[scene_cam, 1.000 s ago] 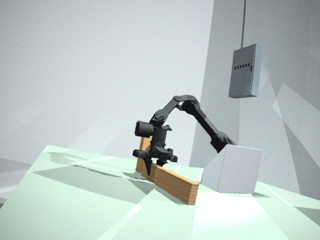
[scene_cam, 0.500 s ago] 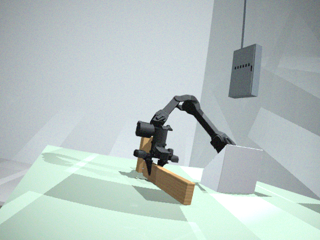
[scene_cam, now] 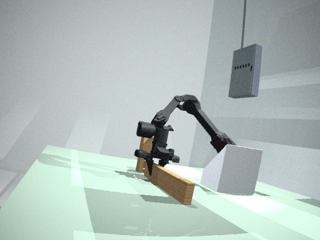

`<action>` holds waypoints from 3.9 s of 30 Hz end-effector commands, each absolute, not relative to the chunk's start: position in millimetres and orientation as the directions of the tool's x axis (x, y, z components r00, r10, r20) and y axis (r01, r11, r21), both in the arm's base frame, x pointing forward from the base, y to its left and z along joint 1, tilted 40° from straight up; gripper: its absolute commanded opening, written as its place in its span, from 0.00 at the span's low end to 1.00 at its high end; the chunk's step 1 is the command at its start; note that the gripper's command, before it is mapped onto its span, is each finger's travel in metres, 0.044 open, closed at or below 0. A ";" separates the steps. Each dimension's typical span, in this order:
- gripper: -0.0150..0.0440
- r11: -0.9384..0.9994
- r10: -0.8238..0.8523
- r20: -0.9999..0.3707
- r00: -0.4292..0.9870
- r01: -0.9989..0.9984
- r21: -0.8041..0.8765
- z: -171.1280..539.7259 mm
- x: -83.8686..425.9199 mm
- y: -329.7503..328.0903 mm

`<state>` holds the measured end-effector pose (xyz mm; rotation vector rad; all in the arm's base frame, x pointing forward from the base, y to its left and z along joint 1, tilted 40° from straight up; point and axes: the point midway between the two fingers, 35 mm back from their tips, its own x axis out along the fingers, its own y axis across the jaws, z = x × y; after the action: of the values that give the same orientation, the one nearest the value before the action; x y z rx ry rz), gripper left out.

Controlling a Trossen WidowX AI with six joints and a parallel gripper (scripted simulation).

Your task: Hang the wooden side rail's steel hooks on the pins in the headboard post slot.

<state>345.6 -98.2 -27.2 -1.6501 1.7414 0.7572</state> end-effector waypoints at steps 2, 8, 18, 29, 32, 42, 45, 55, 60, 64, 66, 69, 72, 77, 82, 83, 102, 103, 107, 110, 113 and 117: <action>0.25 0.057 -0.646 -0.763 -0.031 -0.998 -0.007 -27.1 345.9 -98.1; 0.25 0.063 -0.647 -0.762 -0.032 -0.998 -0.012 -27.0 345.9 -98.1; 0.25 0.065 -0.647 -0.762 -0.032 -0.998 -0.014 -25.8 346.0 -97.0; 0.25 0.065 -0.647 -0.762 -0.032 -0.998 -0.014 -24.4 346.0 -95.8; 0.25 0.065 -0.647 -0.762 -0.032 -0.998 -0.014 -24.0 346.0 -95.5; 0.25 0.065 -0.647 -0.762 -0.032 -0.998 -0.014 -22.7 346.1 -94.4; 0.25 0.065 -0.647 -0.762 -0.032 -0.998 -0.014 -22.3 346.1 -94.0; 0.25 0.065 -0.647 -0.762 -0.032 -0.998 -0.014 -21.1 346.2 -93.0; 0.25 0.065 -0.647 -0.762 -0.032 -0.998 -0.014 -20.5 346.2 -92.4; 0.25 0.065 -0.647 -0.762 -0.032 -0.998 -0.014 -19.9 346.2 -92.0; 0.25 0.065 -0.647 -0.762 -0.032 -0.998 -0.014 -19.7 346.3 -91.8; 0.25 0.065 -0.647 -0.762 -0.032 -0.998 -0.014 -19.3 346.3 -91.4; 0.25 0.065 -0.647 -0.762 -0.032 -0.998 -0.014 -18.9 346.3 -91.1; 0.25 0.065 -0.647 -0.762 -0.032 -0.998 -0.014 -18.3 346.3 -90.6; 0.25 0.065 -0.646 -0.762 -0.032 -0.998 -0.014 -17.7 346.3 -90.0; 0.25 0.065 -0.646 -0.762 -0.032 -0.998 -0.014 -17.5 346.4 -89.9; 0.25 0.065 -0.646 -0.762 -0.032 -0.998 -0.014 -15.1 346.5 -87.9; 0.25 0.065 -0.646 -0.762 -0.032 -0.998 -0.014 -15.0 346.5 -87.8; 0.25 0.065 -0.646 -0.762 -0.032 -0.998 -0.014 -14.5 346.5 -87.3; 0.25 0.065 -0.646 -0.762 -0.032 -0.998 -0.014 -14.1 346.5 -87.0; 0.25 0.065 -0.646 -0.762 -0.032 -0.998 -0.014 -13.8 346.5 -86.7; 0.25 0.065 -0.646 -0.762 -0.032 -0.998 -0.014 -13.2 346.6 -86.2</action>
<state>343.3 -92.1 -17.0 -1.6354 1.7637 0.7503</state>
